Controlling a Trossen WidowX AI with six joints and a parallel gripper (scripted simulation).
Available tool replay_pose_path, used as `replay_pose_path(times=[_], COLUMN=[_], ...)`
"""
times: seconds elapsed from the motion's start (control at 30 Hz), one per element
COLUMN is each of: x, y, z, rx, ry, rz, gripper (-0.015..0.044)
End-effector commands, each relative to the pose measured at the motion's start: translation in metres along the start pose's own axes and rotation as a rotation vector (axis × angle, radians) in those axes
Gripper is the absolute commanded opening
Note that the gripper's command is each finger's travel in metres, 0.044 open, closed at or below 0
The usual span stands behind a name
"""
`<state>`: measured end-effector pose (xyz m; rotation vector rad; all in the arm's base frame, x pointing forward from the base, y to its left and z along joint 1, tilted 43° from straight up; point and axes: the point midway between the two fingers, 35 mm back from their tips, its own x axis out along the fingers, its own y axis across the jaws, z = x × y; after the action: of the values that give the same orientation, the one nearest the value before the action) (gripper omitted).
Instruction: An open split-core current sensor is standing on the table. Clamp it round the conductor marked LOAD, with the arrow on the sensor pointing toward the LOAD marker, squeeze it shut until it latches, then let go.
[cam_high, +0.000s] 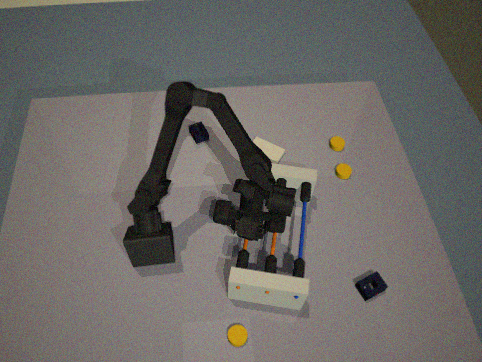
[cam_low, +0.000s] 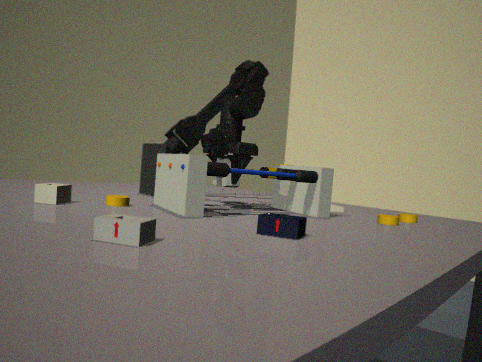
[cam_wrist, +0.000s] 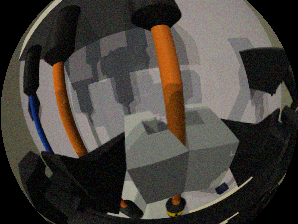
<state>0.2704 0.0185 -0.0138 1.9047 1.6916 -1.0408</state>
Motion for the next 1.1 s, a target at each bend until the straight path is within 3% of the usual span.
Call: replay_pose_path(times=[0.0, 0.3, 0.67, 1.07], x=[-0.0004, -0.0004, -0.0004, -0.0004], y=[0.0003, 0.0003, 0.0003, 0.0003], z=[-0.0001, -0.0001, -0.0001, -0.0001], rx=[-0.003, -0.003, -0.003, -0.003], ry=[0.0, 0.0, 0.0, 0.0], rz=[0.001, 0.001, 0.001, 0.001], gripper=[0.0347, 0.0287, 0.0, 0.0])
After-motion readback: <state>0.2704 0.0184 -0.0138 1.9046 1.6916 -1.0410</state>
